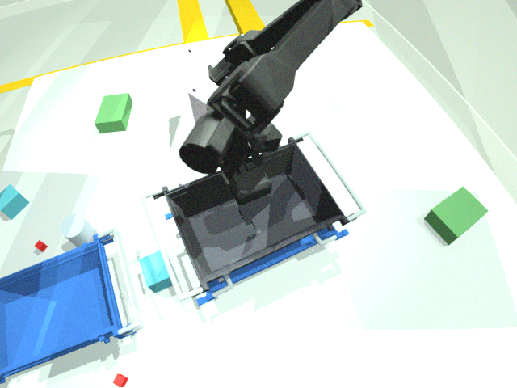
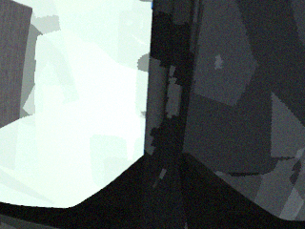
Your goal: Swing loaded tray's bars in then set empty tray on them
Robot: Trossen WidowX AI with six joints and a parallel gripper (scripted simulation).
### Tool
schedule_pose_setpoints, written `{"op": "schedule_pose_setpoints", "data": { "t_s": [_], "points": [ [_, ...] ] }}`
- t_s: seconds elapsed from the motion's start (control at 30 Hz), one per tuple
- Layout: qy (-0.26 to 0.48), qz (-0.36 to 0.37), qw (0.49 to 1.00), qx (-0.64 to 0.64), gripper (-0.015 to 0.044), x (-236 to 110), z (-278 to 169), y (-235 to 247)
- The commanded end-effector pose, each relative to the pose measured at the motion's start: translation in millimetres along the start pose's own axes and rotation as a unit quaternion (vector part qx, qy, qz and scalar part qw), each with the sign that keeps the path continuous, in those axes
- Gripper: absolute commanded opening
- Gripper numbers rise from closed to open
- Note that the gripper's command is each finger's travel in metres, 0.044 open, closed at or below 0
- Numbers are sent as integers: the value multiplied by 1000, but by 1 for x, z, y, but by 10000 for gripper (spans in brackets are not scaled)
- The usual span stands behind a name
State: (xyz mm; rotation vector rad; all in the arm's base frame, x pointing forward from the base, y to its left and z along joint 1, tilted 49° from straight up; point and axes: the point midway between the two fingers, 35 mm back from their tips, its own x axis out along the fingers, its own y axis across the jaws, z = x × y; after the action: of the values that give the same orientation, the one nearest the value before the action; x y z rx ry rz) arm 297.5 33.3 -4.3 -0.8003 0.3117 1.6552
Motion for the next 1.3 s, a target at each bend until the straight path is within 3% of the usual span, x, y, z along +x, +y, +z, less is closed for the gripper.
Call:
{"op": "schedule_pose_setpoints", "data": {
  "t_s": [0.0, 1.27],
  "points": [
    [1, 12, 1000, 1, 0, 6, 2, 3],
    [0, 12, 1000, 1, 0, 13, 1, 5]
  ]
}}
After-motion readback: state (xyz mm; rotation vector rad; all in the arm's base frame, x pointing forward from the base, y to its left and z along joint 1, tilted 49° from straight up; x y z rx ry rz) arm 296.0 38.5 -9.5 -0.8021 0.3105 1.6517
